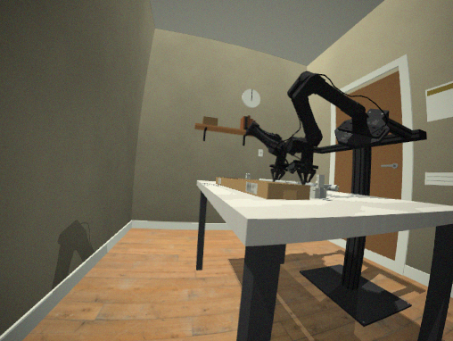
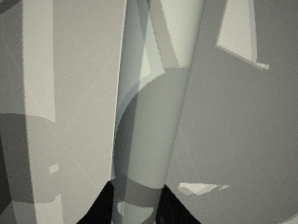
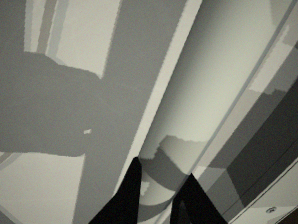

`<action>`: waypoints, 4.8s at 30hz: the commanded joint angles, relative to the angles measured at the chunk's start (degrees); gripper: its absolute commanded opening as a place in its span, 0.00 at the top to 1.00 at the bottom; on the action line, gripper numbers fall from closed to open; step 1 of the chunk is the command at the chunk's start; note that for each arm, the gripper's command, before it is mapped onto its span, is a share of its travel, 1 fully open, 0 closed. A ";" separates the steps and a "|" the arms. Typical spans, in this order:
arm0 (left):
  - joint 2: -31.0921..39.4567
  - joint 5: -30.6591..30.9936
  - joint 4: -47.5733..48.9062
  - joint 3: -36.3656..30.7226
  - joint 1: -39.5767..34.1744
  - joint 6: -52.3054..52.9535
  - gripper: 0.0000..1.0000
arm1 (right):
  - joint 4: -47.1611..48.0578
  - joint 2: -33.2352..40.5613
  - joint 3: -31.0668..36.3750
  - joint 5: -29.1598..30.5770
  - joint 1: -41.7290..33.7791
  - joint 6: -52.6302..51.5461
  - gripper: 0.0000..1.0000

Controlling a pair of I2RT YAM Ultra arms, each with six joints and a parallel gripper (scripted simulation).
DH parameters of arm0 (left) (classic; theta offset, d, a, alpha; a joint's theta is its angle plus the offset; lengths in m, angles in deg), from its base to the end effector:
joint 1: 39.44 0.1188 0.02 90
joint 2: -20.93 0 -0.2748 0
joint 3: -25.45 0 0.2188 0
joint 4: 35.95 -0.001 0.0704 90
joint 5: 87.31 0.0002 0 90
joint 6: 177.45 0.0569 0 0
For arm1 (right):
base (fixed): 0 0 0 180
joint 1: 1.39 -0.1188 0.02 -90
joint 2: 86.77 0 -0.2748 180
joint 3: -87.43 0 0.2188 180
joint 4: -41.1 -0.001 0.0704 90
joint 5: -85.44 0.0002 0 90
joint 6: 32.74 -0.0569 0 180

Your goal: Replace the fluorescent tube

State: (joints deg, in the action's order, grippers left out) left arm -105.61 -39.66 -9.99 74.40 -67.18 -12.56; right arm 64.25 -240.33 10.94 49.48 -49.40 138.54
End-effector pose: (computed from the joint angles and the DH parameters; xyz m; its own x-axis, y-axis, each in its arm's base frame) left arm 0.2841 -0.1050 0.0376 -0.2061 0.9145 0.3481 0.6631 -0.1311 0.7370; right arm 0.2850 0.2493 -0.0561 0.0342 -0.8296 0.5573 -0.5523 -0.4805 -0.6813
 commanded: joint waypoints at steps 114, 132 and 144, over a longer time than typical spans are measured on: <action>4.83 11.71 -48.07 19.35 2.64 -11.29 0.89 | -53.40 5.15 -20.44 -10.79 2.55 -21.07 0.89; 6.69 12.87 -52.11 21.97 3.16 -11.98 0.89 | -58.30 1.35 -24.30 -12.11 2.31 -22.83 0.89; 4.79 13.27 -53.74 23.26 3.14 -12.30 0.89 | -59.62 1.89 -25.00 -12.58 2.57 -23.34 0.89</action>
State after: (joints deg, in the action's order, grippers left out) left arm -100.58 -28.33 -63.32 96.70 -62.44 -24.54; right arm 5.33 -237.60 -12.86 39.05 -46.19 115.63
